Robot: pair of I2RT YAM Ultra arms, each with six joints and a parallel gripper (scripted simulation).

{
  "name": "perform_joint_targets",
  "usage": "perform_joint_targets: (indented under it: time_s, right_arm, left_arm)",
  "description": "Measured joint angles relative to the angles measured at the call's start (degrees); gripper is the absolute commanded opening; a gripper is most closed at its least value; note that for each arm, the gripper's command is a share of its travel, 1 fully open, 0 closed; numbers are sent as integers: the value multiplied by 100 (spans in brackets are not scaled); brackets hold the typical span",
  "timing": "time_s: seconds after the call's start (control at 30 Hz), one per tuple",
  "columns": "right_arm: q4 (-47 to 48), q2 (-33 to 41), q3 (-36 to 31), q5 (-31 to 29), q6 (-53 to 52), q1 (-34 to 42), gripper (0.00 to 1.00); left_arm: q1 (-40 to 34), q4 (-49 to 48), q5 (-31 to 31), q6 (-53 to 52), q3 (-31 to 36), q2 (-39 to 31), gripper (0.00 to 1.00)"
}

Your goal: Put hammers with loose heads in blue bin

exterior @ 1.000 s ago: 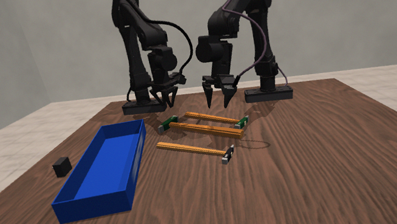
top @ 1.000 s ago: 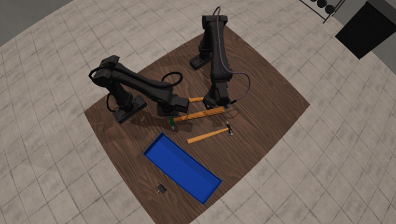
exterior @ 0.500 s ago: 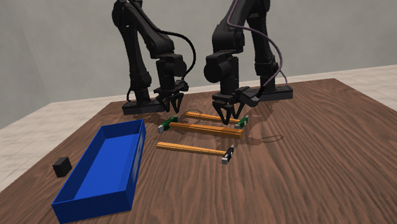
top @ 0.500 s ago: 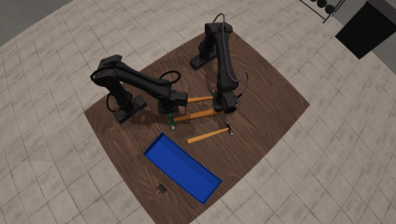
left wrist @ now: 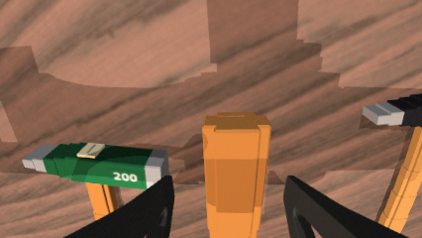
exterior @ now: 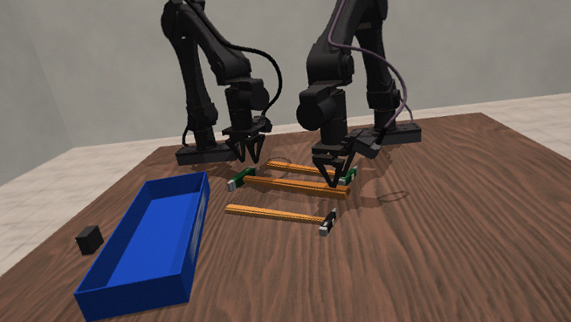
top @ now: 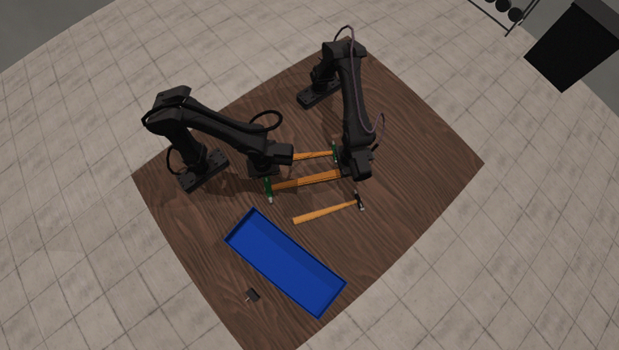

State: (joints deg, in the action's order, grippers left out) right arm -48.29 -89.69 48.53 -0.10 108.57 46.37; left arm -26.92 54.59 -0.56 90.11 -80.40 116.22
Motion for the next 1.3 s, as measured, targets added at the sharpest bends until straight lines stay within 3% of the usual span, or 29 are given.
perform_joint_targets:
  time_s: [0.87, 0.9, 1.0, 1.3]
  right_arm:
    - [564, -249, -302, 0, 0, 17, 47]
    - [564, -249, -302, 0, 0, 17, 47]
    - [564, -249, -302, 0, 0, 17, 47]
    - [564, -249, -302, 0, 0, 17, 47]
  left_arm:
    - [24, -426, 0, 15, -4, 297, 57]
    - [24, -426, 0, 15, -4, 297, 51]
    - [24, -426, 0, 15, -4, 297, 47]
    - [24, -413, 2, 46, -4, 297, 40]
